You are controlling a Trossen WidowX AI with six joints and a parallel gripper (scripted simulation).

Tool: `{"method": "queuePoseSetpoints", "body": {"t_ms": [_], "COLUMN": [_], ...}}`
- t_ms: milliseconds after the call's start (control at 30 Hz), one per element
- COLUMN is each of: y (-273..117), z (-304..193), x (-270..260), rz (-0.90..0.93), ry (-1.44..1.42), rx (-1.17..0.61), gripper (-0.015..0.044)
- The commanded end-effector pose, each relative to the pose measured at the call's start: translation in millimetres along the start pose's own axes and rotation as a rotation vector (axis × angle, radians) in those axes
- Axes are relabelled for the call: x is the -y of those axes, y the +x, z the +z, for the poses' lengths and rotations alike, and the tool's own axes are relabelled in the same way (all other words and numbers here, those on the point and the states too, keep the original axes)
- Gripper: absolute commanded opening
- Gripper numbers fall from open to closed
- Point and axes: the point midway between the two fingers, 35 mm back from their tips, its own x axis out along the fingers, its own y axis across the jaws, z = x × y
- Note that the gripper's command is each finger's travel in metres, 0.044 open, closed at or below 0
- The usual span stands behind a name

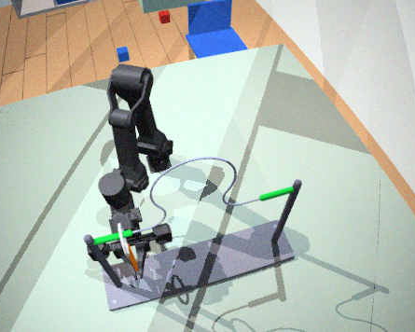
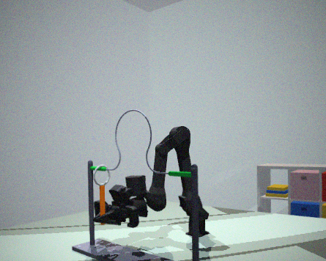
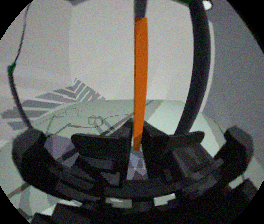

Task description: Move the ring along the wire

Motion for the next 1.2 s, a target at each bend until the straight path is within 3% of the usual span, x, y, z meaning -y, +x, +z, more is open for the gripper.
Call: {"method": "queuePoseSetpoints", "body": {"t_ms": [0,100,1167], "y": [0,0,-1], "z": [0,0,21], "x": [0,0,3], "rz": [0.000,0.000,-0.004], "ry": [0.000,0.000,0.001], "rx": [0.000,0.000,0.001], "gripper": [-0.0076,-0.0150,-0.0150]}}
